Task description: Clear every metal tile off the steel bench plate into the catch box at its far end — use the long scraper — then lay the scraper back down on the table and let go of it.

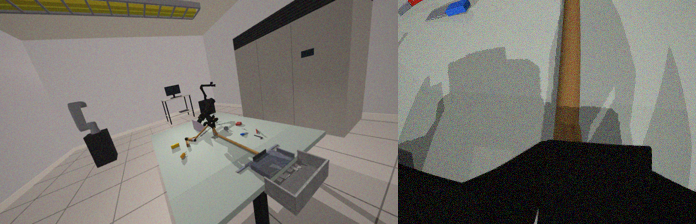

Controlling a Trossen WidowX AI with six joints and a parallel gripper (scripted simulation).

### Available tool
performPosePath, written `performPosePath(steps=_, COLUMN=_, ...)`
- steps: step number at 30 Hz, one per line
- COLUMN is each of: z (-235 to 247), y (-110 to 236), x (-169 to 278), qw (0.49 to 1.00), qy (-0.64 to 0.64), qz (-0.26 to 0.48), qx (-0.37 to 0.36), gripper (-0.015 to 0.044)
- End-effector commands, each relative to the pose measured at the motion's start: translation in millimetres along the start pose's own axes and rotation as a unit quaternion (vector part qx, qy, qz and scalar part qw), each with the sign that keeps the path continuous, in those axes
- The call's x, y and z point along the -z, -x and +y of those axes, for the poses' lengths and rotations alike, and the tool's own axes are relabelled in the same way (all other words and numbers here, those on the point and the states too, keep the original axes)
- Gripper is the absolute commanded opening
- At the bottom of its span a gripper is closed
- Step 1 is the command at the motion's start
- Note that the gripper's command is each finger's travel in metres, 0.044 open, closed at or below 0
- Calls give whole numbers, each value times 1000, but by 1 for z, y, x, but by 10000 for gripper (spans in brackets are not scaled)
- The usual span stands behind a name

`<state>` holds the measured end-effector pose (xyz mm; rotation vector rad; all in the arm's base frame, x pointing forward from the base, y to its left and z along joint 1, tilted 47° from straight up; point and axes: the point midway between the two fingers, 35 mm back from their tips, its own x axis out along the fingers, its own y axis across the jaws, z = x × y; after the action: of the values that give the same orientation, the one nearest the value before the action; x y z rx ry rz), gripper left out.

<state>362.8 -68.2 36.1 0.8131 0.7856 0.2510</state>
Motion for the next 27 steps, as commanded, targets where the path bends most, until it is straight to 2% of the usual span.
performPosePath(steps=1, z=1, y=-4, x=-10, qw=1000, qy=3, qz=-5, qx=1, gripper=0)
performPosePath(steps=27, z=4, y=-30, x=-44, qw=1000, qy=4, qz=-6, qx=1, gripper=0)
